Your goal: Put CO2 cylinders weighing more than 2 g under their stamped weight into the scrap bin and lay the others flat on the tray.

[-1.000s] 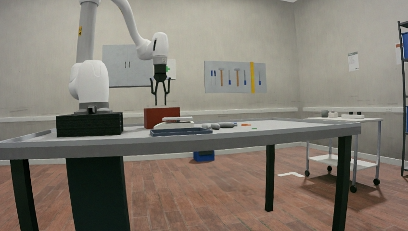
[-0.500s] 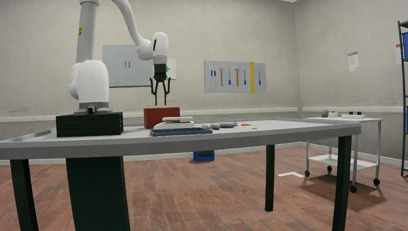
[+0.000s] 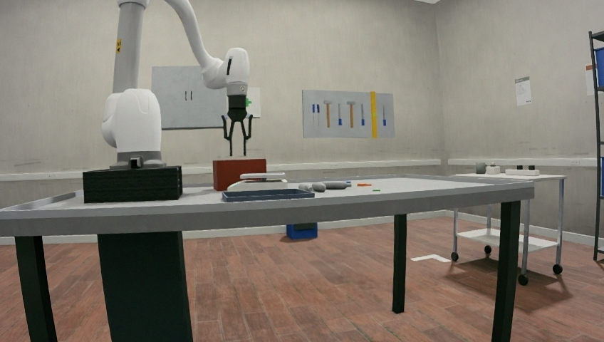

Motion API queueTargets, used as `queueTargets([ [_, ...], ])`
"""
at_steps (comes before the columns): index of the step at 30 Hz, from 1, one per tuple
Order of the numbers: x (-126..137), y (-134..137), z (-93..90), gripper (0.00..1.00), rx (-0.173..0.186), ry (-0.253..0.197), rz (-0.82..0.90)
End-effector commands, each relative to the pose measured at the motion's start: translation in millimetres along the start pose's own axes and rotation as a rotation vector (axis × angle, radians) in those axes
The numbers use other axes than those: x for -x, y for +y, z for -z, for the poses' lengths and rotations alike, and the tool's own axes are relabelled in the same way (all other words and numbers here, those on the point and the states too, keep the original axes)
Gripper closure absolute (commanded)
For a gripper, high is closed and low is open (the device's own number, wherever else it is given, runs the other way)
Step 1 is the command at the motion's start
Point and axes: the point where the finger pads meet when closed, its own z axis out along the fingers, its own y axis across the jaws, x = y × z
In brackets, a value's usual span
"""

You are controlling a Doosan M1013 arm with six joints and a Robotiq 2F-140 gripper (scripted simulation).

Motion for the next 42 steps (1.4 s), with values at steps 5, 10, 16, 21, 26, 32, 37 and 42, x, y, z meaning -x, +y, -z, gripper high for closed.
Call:
queueTargets([
  [5, -1.0, 1.8, 5.2, 0.60, 0.005, 0.001, -0.002],
  [10, -1.3, 2.1, 10.2, 0.60, 0.005, 0.001, -0.003],
  [16, -1.5, 2.1, 24.3, 0.60, 0.006, 0.002, -0.002],
  [21, -1.5, 2.0, 35.6, 0.60, 0.006, 0.002, -0.002],
  [26, -1.2, 1.5, 39.7, 0.60, 0.005, 0.001, -0.002],
  [32, -0.3, 0.3, 40.8, 0.60, 0.002, -0.001, -0.002],
  [37, 9.7, 33.3, 42.2, 0.69, 0.002, -0.002, 0.017],
  [42, 35.5, 91.5, 45.0, 0.69, 0.001, 0.000, 0.047],
])
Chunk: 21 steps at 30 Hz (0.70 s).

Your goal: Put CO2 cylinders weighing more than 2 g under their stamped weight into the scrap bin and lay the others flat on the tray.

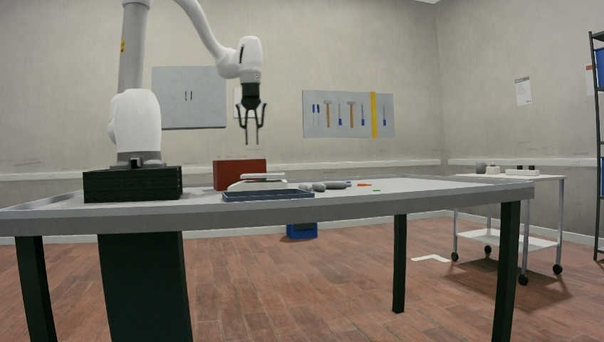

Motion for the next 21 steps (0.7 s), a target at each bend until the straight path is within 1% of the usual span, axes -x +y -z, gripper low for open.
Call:
queueTargets([
  [1, 30.5, 57.7, 0.5, 0.69, -0.015, 0.003, 0.033],
  [8, 110.1, 133.4, -0.5, 0.69, -0.013, 0.004, 0.120],
  [15, 195.7, 204.8, -4.9, 0.69, -0.013, 0.004, 0.135],
  [17, 195.7, 204.8, -4.9, 0.69, -0.013, 0.004, 0.135],
  [18, 221.9, 227.4, -7.6, 0.69, -0.013, 0.004, 0.135],
  [21, 221.9, 227.4, -10.4, 0.69, -0.013, 0.004, 0.135],
])
